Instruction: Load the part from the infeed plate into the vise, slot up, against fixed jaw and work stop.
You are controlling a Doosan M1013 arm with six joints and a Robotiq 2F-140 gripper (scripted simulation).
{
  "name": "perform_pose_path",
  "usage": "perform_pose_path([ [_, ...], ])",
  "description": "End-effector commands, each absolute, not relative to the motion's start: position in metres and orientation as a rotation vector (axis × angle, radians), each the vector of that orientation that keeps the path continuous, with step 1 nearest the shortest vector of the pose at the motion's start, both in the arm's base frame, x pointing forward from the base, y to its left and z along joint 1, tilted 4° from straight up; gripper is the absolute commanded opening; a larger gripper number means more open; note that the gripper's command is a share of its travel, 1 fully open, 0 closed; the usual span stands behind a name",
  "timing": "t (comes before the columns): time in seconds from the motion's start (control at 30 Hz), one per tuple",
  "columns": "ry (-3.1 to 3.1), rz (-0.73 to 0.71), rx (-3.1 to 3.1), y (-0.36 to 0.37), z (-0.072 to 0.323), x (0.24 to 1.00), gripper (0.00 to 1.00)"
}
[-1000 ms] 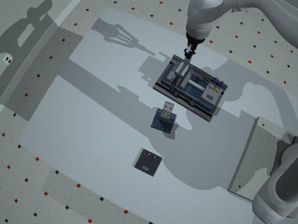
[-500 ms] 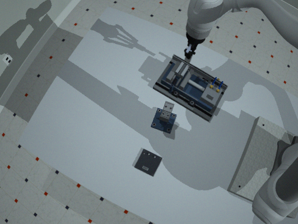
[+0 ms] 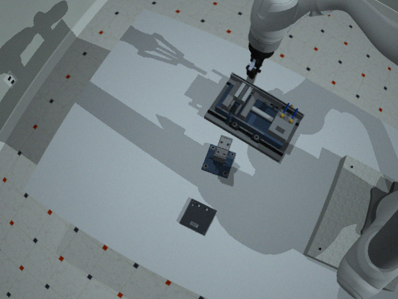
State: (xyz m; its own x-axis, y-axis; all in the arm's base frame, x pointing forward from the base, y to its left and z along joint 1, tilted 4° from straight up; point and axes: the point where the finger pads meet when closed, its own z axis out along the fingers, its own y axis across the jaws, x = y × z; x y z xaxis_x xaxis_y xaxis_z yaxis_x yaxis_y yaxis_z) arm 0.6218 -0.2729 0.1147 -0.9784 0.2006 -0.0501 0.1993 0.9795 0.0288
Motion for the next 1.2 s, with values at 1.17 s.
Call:
perform_pose_path([
  [1.17, 3.069, 0.047, 0.311, -0.2686, 0.1073, 0.6223, 0.0],
])
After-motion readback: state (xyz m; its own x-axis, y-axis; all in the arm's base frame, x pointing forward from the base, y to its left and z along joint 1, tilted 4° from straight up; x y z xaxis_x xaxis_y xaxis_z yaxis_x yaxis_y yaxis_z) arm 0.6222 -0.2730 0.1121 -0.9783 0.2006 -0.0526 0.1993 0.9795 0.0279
